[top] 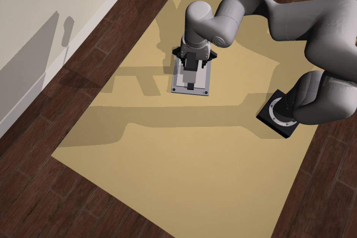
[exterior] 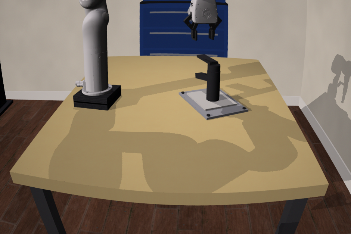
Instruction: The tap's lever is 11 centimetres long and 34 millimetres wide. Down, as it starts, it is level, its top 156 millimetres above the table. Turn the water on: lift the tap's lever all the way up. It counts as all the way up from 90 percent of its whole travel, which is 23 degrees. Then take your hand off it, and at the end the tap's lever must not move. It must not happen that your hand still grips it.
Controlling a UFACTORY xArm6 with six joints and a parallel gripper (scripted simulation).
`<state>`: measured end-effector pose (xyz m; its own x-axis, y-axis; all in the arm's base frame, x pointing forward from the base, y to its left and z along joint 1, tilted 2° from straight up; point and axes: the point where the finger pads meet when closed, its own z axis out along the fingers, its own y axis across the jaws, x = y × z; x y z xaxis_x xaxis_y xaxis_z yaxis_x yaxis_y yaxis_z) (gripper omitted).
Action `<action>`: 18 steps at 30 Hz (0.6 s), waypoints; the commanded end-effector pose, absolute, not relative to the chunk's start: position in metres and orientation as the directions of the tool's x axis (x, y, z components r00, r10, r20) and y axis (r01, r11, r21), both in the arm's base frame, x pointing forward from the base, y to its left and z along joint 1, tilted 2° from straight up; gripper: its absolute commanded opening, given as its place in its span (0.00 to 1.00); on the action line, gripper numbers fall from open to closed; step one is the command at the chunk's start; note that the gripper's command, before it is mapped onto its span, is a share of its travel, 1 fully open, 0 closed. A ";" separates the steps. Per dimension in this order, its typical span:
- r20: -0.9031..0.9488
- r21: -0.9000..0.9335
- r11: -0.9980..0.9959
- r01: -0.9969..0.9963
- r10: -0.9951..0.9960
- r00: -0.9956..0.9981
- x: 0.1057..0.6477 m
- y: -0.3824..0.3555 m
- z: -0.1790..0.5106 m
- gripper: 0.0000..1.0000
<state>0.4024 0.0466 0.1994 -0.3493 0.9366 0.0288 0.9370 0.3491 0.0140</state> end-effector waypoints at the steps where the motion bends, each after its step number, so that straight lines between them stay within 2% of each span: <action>1: 0.028 0.018 0.349 0.937 0.937 -0.349 0.403 0.047 0.201 0.73; 18: 0.028 0.018 0.349 0.937 0.937 -0.349 0.403 0.047 0.201 0.73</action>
